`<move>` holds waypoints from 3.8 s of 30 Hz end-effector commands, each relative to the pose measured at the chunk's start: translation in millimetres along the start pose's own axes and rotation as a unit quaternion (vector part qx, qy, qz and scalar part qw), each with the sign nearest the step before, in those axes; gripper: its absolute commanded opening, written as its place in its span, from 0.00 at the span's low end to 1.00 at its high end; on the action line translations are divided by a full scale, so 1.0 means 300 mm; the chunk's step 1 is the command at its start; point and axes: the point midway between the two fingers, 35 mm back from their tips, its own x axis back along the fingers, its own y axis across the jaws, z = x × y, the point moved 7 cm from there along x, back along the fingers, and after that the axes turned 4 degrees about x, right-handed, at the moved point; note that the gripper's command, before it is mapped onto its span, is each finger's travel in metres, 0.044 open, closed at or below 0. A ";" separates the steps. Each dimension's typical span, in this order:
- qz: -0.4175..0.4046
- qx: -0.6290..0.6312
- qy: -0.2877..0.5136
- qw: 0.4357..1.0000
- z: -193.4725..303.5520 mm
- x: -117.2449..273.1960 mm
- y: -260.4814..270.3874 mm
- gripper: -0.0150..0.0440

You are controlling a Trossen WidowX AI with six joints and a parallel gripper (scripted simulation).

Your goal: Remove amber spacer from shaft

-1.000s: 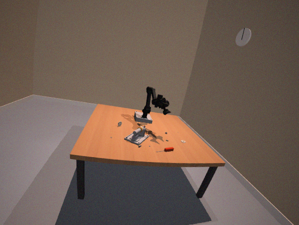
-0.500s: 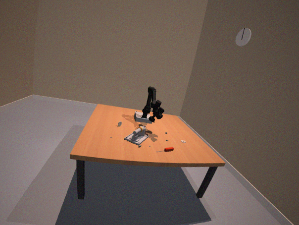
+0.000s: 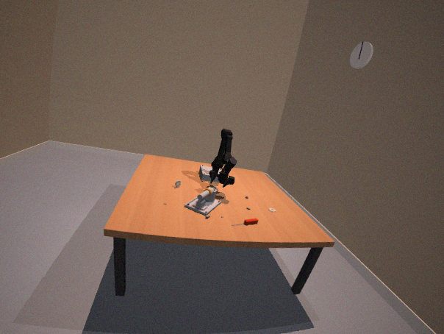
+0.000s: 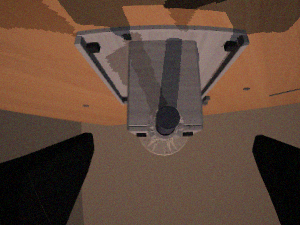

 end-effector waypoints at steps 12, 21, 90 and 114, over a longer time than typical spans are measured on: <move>-0.009 0.016 -0.003 1.000 -0.013 0.002 0.007 1.00; -0.009 0.016 -0.003 1.000 -0.013 0.002 0.007 1.00; 0.018 0.010 -0.495 0.869 0.371 -0.208 0.026 1.00; 0.019 0.010 -0.495 0.869 0.276 -0.265 0.021 1.00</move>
